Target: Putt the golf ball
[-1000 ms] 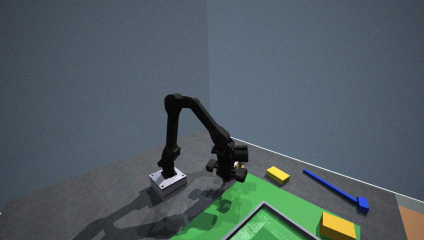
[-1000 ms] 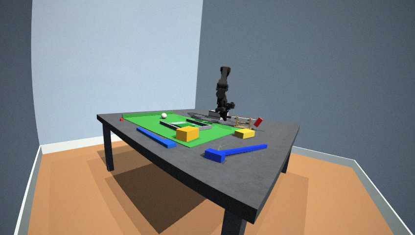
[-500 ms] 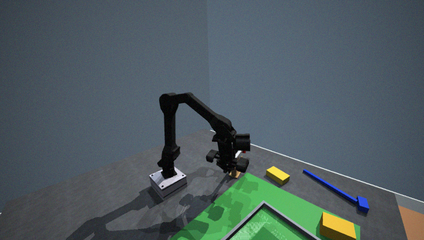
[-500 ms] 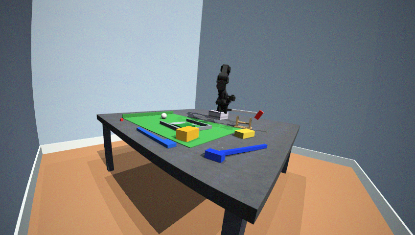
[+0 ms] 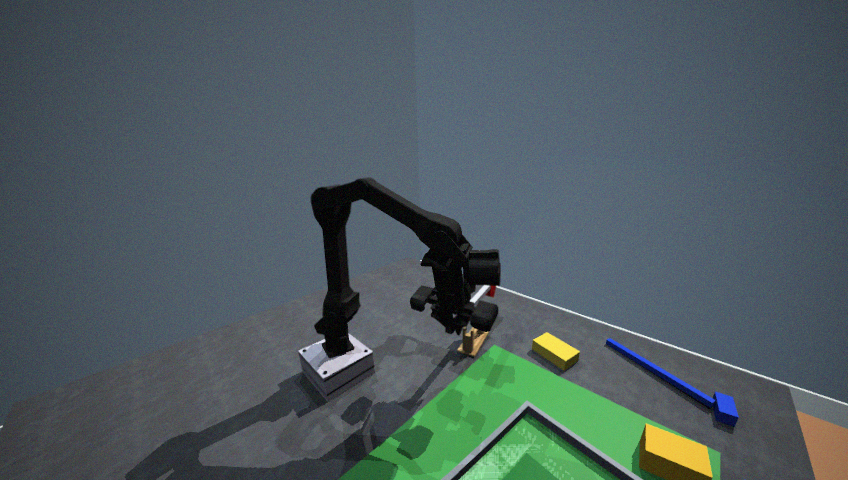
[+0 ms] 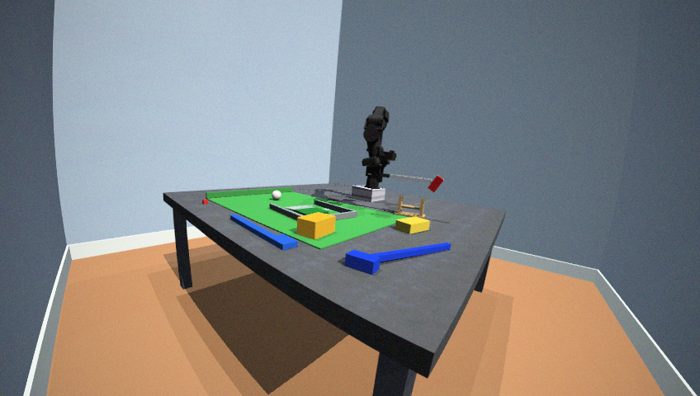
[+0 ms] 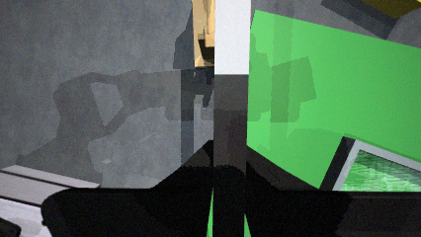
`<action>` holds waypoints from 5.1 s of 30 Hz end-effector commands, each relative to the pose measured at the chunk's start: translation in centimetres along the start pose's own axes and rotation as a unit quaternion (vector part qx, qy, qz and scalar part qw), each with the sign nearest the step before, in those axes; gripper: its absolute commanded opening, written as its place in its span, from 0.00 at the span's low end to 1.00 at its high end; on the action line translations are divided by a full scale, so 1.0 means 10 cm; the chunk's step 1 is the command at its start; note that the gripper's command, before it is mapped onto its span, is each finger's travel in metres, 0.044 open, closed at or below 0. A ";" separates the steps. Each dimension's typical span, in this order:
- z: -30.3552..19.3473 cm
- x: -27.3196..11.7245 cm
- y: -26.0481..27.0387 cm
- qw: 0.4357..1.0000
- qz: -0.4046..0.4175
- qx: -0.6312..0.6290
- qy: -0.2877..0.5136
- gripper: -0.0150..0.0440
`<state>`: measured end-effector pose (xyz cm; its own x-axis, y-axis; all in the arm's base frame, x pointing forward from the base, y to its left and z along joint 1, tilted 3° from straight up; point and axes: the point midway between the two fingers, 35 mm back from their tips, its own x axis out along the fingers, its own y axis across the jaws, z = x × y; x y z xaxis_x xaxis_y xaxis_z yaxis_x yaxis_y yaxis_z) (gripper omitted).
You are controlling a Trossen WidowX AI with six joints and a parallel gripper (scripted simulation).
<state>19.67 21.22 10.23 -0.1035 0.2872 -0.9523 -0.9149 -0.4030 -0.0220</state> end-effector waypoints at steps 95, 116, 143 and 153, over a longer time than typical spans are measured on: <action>-4.04 -0.95 0.73 0.571 -0.119 0.808 0.084 0.25; -4.12 -0.68 0.73 0.571 -0.119 0.808 0.084 0.25; -4.35 -0.74 0.84 0.569 -0.118 0.810 0.084 0.25; -3.56 -0.52 0.45 0.571 -0.118 0.809 0.082 0.25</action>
<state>30.03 -17.78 3.97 0.0079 0.0286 -0.9996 -0.0563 0.9980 0.0281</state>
